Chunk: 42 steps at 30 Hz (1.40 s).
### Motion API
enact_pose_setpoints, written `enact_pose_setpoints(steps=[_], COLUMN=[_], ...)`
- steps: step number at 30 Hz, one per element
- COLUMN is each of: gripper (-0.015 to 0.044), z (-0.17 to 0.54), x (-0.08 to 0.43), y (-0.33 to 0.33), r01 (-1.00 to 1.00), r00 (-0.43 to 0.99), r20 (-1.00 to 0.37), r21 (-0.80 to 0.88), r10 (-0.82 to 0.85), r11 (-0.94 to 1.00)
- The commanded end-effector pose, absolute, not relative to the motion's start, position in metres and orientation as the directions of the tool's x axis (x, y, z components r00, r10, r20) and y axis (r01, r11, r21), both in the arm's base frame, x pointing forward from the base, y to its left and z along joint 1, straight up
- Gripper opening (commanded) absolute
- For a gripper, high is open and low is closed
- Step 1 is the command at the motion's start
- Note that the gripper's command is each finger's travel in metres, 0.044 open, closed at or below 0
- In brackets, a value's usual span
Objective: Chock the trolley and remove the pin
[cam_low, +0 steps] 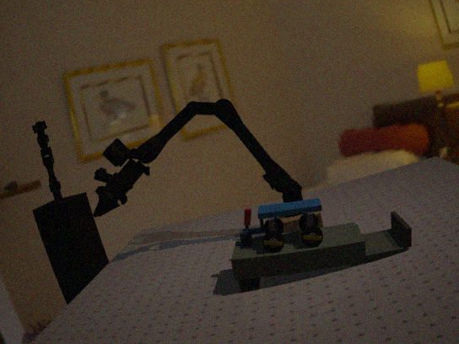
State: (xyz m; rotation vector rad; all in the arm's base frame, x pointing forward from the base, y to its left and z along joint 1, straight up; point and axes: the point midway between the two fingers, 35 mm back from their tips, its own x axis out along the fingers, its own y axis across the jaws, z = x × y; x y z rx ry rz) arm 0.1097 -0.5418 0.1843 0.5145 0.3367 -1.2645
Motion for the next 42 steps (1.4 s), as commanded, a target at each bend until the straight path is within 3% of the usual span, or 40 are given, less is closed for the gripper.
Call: enact_pose_setpoints(steps=[1,8,15,29,42], gripper=[0.019,0.019,0.019,0.019,0.019], z=[0.172,0.152,0.135,0.117,0.096], x=[0.143,0.197,0.222,0.187,0.184], y=[-0.505,-0.417,-0.32,-0.142,-0.136], r01=[0.948,0.934,0.946,0.988,0.988], r00=[0.312,0.345,0.309,0.041,0.023], r20=[-0.599,-0.759,-0.884,-0.999,-1.0], r21=[0.248,0.337,0.325,0.044,0.025], r10=[-0.737,-0.551,-0.352,-0.027,-0.017], r11=[0.199,0.121,0.014,-0.145,-0.149])
